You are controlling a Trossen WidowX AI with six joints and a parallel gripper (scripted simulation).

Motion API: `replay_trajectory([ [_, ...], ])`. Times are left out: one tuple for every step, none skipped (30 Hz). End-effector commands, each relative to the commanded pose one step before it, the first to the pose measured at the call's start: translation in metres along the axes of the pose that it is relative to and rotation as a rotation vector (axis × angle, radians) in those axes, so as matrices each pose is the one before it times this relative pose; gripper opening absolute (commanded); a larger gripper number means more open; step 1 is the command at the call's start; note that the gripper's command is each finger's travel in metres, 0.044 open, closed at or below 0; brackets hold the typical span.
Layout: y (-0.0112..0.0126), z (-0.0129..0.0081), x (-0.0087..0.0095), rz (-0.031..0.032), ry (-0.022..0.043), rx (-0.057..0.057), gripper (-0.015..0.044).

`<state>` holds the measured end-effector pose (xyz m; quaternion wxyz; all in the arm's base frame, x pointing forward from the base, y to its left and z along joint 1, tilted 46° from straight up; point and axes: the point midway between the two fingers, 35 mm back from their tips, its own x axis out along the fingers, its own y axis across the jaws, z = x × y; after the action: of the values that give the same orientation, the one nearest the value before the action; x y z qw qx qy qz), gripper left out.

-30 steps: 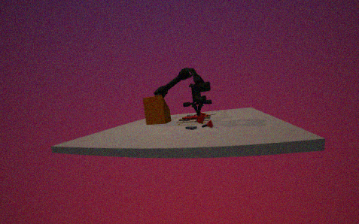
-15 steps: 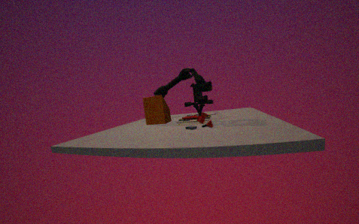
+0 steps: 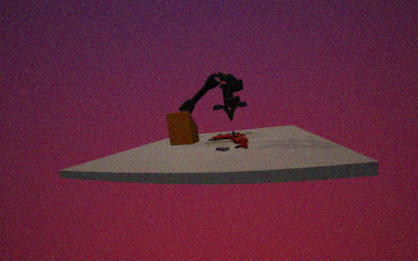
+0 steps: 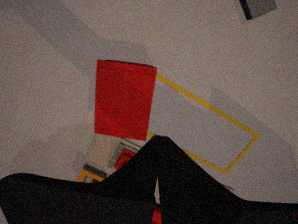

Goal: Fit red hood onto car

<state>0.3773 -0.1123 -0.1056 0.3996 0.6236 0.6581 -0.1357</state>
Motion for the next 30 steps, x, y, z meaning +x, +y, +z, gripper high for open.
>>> replay_trajectory([
  [-0.00126, -0.00103, 0.00393, -0.00627, 0.00676, 0.0048, 0.0],
  [0.0, 0.0, 0.0, 0.0, 0.0, 0.0, 0.0],
  [0.0, 0.0, 0.0, 0.0, 0.0, 0.0, 0.0],
  [0.0, 0.0, 0.0, 0.0, 0.0, 0.0, 0.0],
  [0.0, 0.0, 0.0, 0.0, 0.0, 0.0, 0.0],
  [0.0, 0.0, 0.0, 0.0, 0.0, 0.0, 0.0],
  [0.0, 0.0, 0.0, 0.0, 0.0, 0.0, 0.0],
  [0.0, 0.0, 0.0, 0.0, 0.0, 0.0, 0.0],
  [0.0, 0.0, 0.0, 0.0, 0.0, 0.0, 0.0],
  [0.0, 0.0, 0.0, 0.0, 0.0, 0.0, 0.0],
  [0.0, 0.0, 0.0, 0.0, 0.0, 0.0, 0.0],
  [0.0, 0.0, 0.0, 0.0, 0.0, 0.0, 0.0],
  [0.0, 0.0, 0.0, 0.0, 0.0, 0.0, 0.0],
  [0.0, 0.0, 0.0, 0.0, 0.0, 0.0, 0.0],
  [0.0, 0.0, 0.0, 0.0, 0.0, 0.0, 0.0],
  [0.0, 0.0, 0.0, 0.0, 0.0, 0.0, 0.0],
  [0.0, 0.0, 0.0, 0.0, 0.0, 0.0, 0.0],
  [0.0, 0.0, 0.0, 0.0, 0.0, 0.0, 0.0],
  [0.00159, -0.00039, 0.00149, -0.00035, -0.0004, -0.0009, 0.0026],
  [0.00475, -0.00125, 0.00451, -0.00098, -0.00105, -0.0028, 0.0052],
  [0.00769, -0.00218, 0.00752, -0.00118, -0.00116, -0.0035, 0.0079],
  [0.00976, -0.00319, 0.00986, -0.00105, -0.00057, -0.0038, 0.0105],
  [0.00956, -0.00365, 0.01002, -0.00066, 0.00045, -0.0035, 0.0131],
  [0.00714, -0.00304, 0.00778, -0.00021, 0.00108, -0.0019, 0.0157],
  [0.00423, -0.00196, 0.00472, -0.00007, 0.00093, -0.0012, 0.0184],
  [0.0014, -0.00067, 0.00158, -0.00002, 0.00036, -0.0004, 0.021],
  [0.0, 0.0, 0.0, 0.0, 0.0, 0.0, 0.0236],
  [0.0, 0.0, 0.0, 0.0, 0.0, 0.0, 0.0263],
  [0.00098, -0.00113, 0.00003, 0.0, 0.00011, 0.0, 0.0289],
  [0.0, 0.0, 0.0, 0.0, 0.0, 0.0, 0.0315],
])
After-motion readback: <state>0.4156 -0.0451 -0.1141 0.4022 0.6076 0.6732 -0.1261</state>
